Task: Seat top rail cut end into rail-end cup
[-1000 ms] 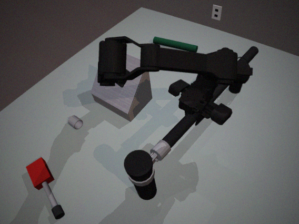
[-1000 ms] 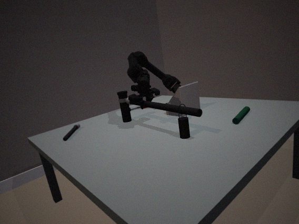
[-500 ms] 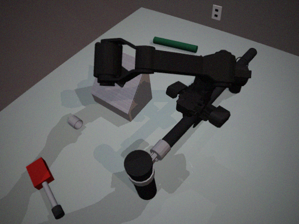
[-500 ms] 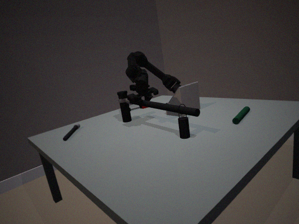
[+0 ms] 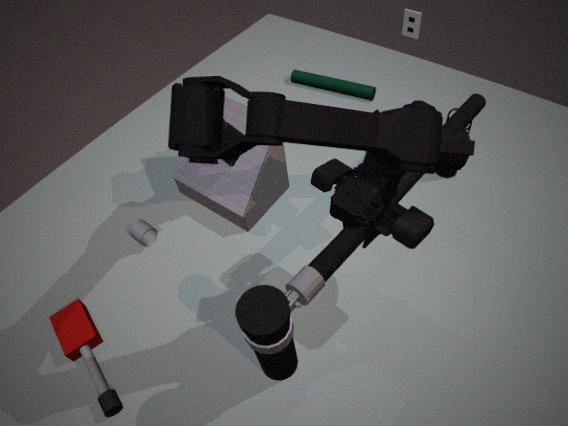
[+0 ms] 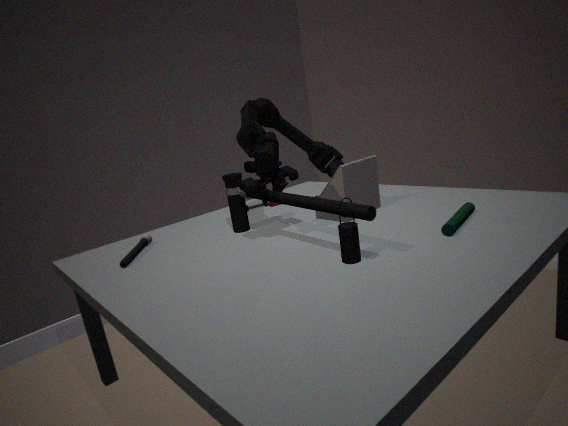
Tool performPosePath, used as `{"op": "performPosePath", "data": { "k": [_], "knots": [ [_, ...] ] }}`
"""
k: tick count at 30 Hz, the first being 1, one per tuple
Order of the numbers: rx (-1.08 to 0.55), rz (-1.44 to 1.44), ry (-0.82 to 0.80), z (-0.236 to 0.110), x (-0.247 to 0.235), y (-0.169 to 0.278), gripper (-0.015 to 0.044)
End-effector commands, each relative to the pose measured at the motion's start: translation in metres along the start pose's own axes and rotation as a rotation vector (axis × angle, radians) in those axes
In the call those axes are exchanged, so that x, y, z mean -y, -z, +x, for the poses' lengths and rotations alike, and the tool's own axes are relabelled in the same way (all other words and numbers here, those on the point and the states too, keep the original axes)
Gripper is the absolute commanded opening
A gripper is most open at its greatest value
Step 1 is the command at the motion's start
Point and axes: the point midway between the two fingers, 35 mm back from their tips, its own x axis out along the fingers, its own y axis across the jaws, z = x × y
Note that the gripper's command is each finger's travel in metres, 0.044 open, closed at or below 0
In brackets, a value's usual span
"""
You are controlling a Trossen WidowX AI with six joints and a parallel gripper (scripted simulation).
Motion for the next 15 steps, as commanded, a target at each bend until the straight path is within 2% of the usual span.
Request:
{"op": "performPosePath", "data": {
  "k": [1,15],
  "knots": [
    [0.005,0.003,-0.012,-0.0011,-0.0021,-0.0081,0.0],
    [-0.004,0.0,-0.002,0.0004,0.0001,-0.0016,0.0]
  ]
}}
